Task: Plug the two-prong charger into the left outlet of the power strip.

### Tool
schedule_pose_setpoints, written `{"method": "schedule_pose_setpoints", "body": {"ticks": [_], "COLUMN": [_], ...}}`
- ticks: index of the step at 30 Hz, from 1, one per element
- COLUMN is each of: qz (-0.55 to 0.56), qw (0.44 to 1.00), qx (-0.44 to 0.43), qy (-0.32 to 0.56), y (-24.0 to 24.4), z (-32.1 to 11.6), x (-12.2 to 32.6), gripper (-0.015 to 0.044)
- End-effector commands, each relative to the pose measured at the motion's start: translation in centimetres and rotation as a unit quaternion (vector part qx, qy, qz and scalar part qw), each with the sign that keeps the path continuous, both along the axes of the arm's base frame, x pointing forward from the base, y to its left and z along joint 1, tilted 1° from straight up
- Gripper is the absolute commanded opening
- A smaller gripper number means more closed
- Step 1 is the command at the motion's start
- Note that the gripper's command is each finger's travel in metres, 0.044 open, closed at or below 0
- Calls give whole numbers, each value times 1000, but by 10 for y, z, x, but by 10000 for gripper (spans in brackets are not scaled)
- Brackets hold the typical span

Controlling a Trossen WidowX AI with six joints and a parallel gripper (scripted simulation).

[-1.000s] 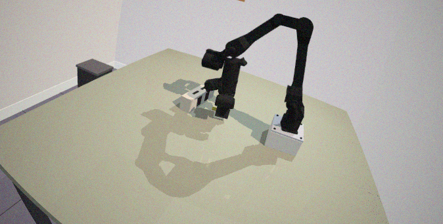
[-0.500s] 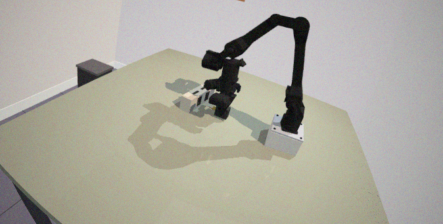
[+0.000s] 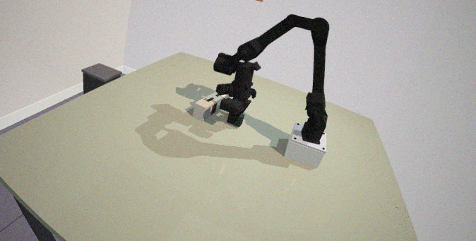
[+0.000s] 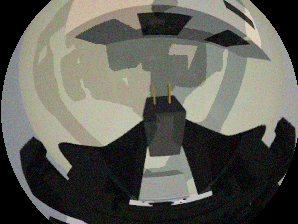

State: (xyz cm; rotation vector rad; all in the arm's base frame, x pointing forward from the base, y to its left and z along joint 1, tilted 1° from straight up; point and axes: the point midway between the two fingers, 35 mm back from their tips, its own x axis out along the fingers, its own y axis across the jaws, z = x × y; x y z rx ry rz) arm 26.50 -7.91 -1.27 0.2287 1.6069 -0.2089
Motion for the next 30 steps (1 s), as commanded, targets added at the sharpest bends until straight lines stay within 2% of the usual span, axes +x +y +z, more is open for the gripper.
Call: {"method": "schedule_pose_setpoints", "body": {"ticks": [1, 30], "qz": [-6, -25], "qw": [1000, 1000], "qx": [2, 1], "qy": [-1, -2], "y": [-2, -14], "z": [1, 0], "x": [6, 35], "gripper": [0, 0]}}
